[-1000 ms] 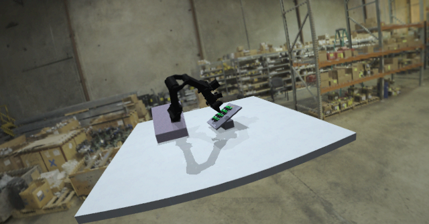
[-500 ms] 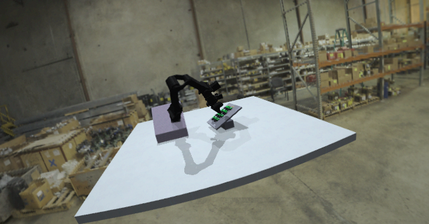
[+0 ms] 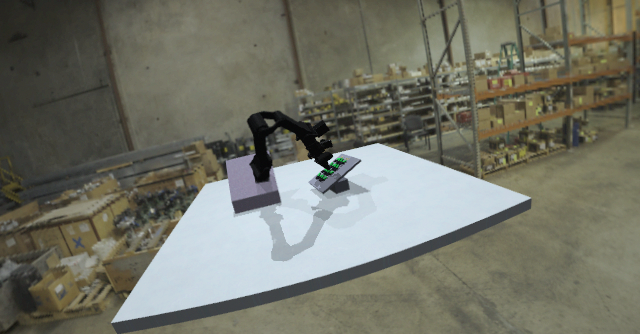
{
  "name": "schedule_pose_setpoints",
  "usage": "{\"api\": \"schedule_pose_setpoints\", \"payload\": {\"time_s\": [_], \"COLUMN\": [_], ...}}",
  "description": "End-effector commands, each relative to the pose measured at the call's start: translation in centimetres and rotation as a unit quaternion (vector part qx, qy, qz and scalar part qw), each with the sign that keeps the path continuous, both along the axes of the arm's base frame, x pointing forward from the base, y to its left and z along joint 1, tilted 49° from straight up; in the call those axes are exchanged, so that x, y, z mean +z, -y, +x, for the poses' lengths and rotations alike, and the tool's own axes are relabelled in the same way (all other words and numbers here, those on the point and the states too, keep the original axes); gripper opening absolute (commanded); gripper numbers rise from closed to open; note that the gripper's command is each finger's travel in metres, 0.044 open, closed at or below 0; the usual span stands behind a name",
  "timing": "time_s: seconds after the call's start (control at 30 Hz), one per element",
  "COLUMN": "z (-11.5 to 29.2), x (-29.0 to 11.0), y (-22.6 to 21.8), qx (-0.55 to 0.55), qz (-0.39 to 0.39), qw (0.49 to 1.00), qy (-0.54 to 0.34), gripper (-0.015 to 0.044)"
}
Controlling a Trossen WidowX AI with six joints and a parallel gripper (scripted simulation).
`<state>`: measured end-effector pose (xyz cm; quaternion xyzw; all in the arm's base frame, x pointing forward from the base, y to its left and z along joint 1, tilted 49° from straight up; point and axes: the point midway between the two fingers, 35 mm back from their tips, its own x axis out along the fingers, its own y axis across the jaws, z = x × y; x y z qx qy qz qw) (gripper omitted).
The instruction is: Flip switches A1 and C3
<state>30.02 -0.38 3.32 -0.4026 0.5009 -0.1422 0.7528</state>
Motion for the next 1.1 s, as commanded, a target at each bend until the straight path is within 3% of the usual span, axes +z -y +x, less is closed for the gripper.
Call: {"api": "schedule_pose_setpoints", "payload": {"time_s": [0.0,1.07], "z": [-0.11,0.09], "x": [-0.17,-0.44], "y": [0.0,0.26], "qx": [0.002,0.002], "qz": [0.001,0.001], "qw": [1.0,1.0], "qy": [-0.003,-0.003], "gripper": [0.0,0.0]}}
